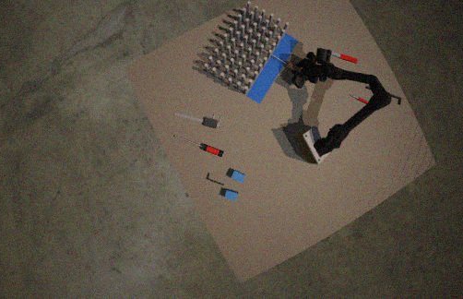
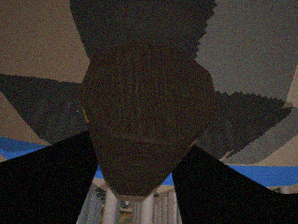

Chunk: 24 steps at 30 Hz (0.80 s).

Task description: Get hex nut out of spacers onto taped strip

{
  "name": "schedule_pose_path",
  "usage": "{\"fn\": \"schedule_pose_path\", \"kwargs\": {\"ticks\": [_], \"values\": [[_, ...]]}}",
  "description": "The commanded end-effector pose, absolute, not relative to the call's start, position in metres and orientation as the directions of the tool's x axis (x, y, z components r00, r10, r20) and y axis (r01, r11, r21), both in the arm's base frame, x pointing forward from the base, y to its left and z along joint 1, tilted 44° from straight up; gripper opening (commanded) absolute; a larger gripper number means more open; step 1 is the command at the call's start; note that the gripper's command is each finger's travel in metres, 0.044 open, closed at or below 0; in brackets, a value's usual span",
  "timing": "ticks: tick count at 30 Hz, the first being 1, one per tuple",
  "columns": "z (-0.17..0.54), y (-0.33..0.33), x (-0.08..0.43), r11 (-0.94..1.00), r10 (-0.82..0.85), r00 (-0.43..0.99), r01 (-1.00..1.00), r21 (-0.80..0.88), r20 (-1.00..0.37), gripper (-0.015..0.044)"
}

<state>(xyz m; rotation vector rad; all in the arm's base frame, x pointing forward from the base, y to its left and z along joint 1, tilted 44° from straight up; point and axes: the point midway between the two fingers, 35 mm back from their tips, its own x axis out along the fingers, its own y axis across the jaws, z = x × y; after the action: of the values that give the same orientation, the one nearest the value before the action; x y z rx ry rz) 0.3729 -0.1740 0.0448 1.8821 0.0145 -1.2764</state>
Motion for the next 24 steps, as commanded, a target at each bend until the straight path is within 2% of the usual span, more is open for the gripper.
{"fn": "schedule_pose_path", "kwargs": {"ticks": [1,24], "values": [[0.046,-0.174,0.369,-0.645,-0.414,0.482,0.443,0.622,-0.772,0.0],[0.051,-0.179,0.354,-0.645,-0.414,0.482,0.443,0.622,-0.772,0.0]]}}
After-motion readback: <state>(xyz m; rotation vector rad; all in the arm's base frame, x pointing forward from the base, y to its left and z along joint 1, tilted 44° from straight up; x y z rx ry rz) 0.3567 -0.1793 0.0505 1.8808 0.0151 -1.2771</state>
